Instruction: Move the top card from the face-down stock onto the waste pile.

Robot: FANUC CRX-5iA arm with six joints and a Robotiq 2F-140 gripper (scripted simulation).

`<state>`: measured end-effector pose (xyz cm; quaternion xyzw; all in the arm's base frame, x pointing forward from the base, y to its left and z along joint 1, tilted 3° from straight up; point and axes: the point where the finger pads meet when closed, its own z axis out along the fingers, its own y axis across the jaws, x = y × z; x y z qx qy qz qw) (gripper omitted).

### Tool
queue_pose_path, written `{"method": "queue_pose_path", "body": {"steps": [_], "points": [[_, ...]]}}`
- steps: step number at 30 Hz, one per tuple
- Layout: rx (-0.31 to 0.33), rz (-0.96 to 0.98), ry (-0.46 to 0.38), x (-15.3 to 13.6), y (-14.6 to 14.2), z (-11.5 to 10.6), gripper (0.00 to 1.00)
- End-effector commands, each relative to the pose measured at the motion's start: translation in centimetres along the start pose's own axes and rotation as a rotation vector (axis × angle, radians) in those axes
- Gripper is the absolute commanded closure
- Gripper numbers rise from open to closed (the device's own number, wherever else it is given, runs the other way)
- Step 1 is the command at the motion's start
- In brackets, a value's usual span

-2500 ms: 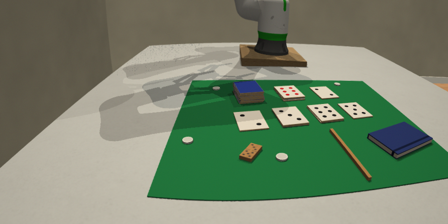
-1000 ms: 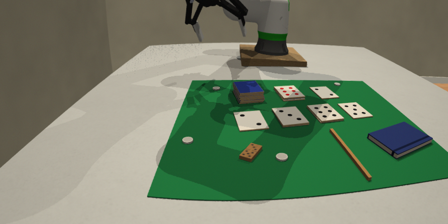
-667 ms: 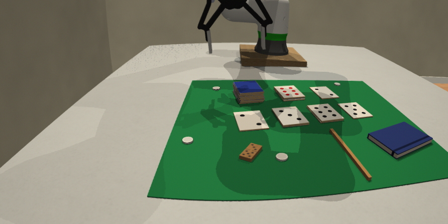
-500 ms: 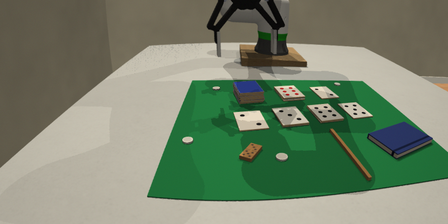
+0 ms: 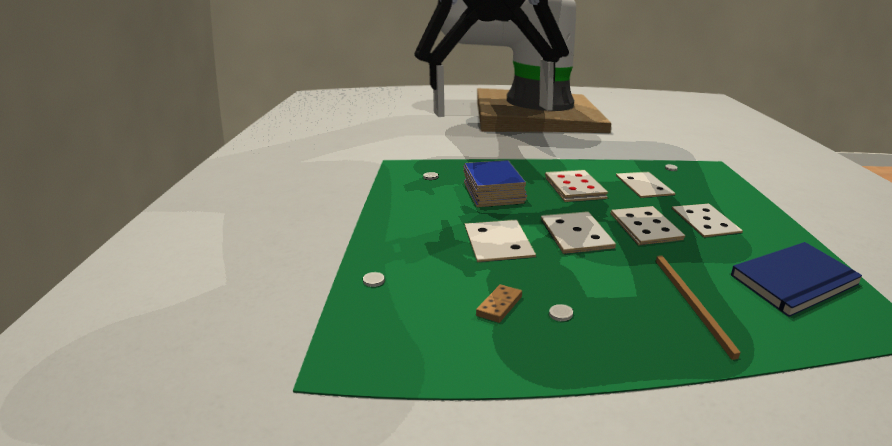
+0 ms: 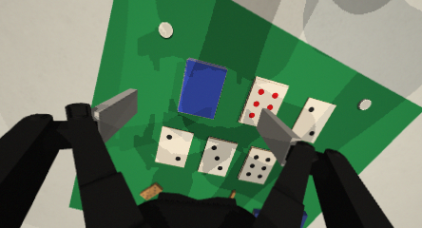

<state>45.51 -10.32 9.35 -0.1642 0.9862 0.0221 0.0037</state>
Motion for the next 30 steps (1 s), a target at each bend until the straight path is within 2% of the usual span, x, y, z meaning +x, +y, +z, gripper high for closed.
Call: {"method": "queue_pose_path", "body": {"steps": [1,6,8,10,11,25,27,28,30], "points": [[-0.001,-0.133,-0.001,-0.01,-0.01,-0.02,0.0],[-0.001,-0.439,-0.001,-0.02,0.0,-0.02,0.0],[0.002,-0.529,0.0,-0.02,0.0,-0.02,0.0],[0.002,-0.529,0.0,-0.02,0.0,-0.02,0.0],[0.0,-0.67,-0.001,-0.02,0.0,-0.02,0.0],[0.03,-1.329,0.024,-0.03,0.04,-0.02,0.0],[0.03,-1.329,0.024,-0.03,0.04,-0.02,0.0],[0.033,-1.47,0.03,-0.03,0.04,-0.01,0.0],[0.036,-1.551,0.034,-0.03,0.04,-0.01,0.0]]}}
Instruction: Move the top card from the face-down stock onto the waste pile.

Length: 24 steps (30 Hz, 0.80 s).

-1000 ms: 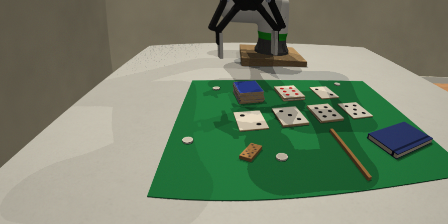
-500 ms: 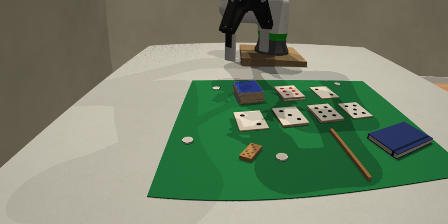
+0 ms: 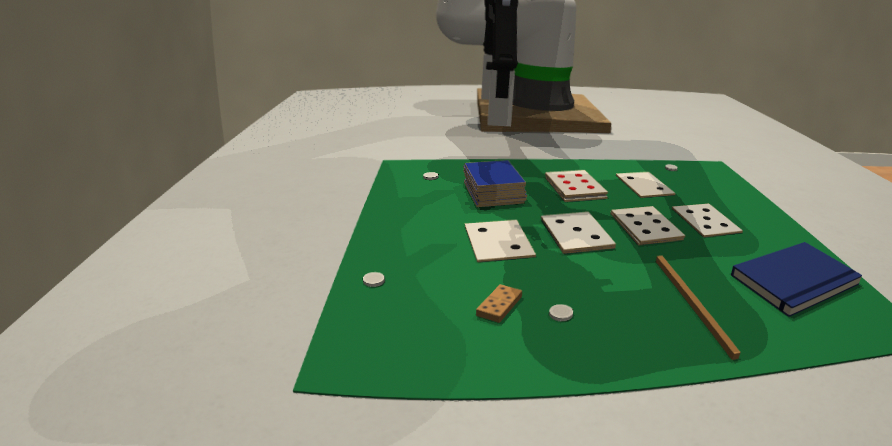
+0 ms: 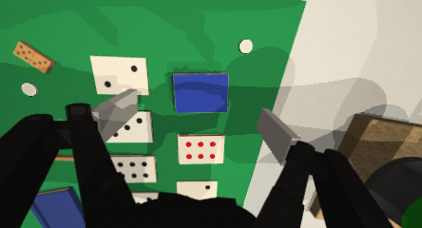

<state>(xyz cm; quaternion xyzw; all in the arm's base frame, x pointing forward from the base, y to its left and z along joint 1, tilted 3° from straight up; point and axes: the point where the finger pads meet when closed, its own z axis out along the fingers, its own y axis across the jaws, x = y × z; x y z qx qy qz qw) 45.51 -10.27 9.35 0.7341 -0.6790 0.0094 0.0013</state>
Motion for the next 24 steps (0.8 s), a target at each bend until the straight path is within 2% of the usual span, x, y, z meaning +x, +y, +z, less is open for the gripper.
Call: {"method": "queue_pose_path", "body": {"steps": [1,12,14,15,21,22,24], "points": [[0.007,-0.279,-0.014,0.01,-0.01,-0.02,0.0],[0.015,-0.809,0.007,-0.01,-0.01,-0.02,0.0],[0.015,-0.809,0.007,-0.01,-0.01,-0.02,0.0],[0.016,-0.949,0.009,-0.01,-0.01,-0.02,0.0],[0.019,-1.217,0.008,-0.01,-0.01,-0.02,0.0],[0.02,-1.264,0.007,-0.01,-0.01,-0.02,0.5],[0.022,-1.357,0.003,-0.01,-0.01,0.0,0.5]]}}
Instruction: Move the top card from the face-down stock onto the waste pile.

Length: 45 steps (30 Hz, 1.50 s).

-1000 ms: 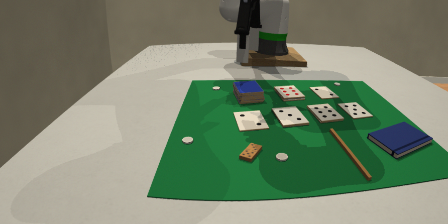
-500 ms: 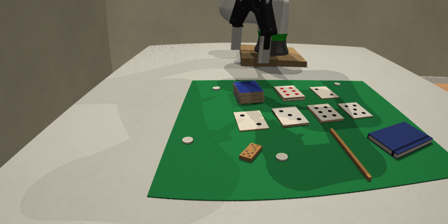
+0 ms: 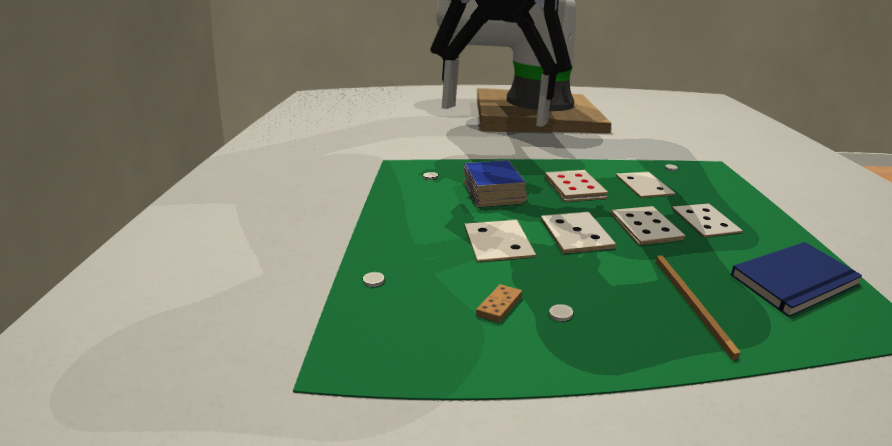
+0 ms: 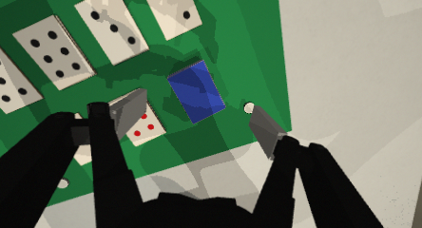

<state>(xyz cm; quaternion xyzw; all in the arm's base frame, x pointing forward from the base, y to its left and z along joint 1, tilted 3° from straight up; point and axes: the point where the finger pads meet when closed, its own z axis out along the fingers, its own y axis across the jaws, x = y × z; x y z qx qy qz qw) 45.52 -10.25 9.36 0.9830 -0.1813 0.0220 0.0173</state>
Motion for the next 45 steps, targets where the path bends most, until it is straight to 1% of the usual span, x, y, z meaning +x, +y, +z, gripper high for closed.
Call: {"method": "queue_pose_path", "body": {"steps": [1,5,7,8,9,34,45], "points": [[0.04,-0.276,-0.019,0.0,0.0,0.0,0.5],[0.058,-0.46,-0.028,0.0,0.0,0.2,0.5],[0.058,-0.46,-0.028,0.0,0.0,0.2,0.5],[0.082,-0.588,-0.04,0.0,0.0,0.3,0.5],[0.087,-0.608,-0.042,0.0,0.0,0.4,0.5],[0.087,-0.608,-0.042,-0.3,-0.3,4.7,0.5],[0.087,-0.608,-0.042,-0.3,-0.3,5.4,0.5]]}}
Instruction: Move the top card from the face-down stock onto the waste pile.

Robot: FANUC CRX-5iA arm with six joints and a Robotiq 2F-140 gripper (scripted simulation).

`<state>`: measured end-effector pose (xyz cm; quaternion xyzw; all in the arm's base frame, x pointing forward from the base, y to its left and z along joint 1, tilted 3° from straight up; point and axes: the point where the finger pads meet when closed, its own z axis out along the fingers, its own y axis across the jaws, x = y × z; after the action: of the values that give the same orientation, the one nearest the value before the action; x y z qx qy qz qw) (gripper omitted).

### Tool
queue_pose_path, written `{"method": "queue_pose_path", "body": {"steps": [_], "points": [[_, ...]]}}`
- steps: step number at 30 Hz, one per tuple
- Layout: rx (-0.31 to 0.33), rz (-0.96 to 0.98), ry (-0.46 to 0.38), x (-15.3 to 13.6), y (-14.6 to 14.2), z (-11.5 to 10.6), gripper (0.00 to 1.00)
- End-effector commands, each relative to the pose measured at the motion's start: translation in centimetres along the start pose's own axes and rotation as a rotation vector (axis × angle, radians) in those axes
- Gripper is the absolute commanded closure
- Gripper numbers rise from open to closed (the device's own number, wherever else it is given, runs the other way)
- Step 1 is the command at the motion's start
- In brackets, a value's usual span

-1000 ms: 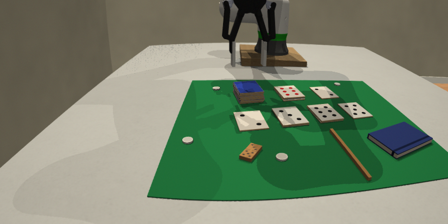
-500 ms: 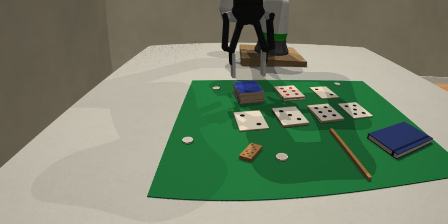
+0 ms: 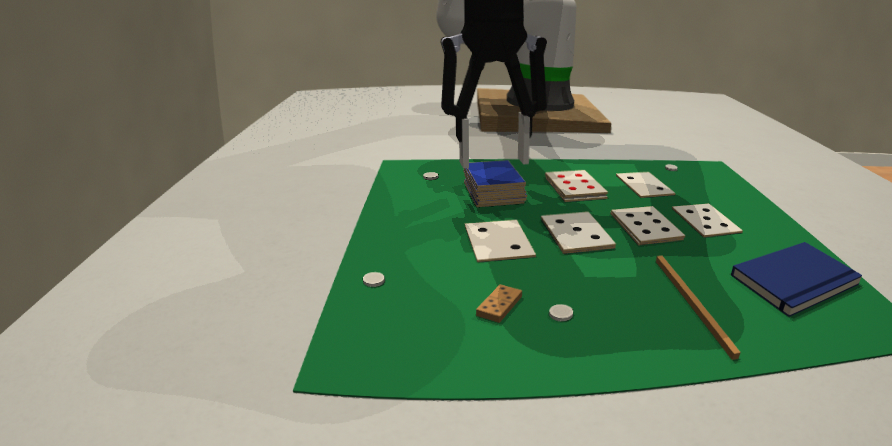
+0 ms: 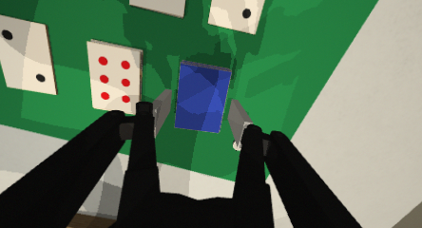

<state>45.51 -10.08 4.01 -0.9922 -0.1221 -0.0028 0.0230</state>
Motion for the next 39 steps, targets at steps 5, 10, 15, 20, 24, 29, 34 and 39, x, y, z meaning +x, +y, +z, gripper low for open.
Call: {"method": "queue_pose_path", "body": {"steps": [5,10,15,20,24,29,34,39], "points": [[0.0,0.0,0.0,0.02,0.01,0.04,0.5],[0.0,0.0,0.0,0.02,0.01,0.04,0.5],[0.0,0.0,0.0,0.02,0.01,0.04,0.58],[0.0,0.0,0.0,0.02,0.01,0.04,0.58],[0.0,0.0,0.0,0.02,0.01,0.04,0.58],[0.0,0.0,0.0,0.02,0.01,0.04,0.58],[0.0,0.0,0.0,0.02,0.01,0.04,0.5],[0.0,0.0,0.0,0.02,0.01,0.04,0.5]]}}
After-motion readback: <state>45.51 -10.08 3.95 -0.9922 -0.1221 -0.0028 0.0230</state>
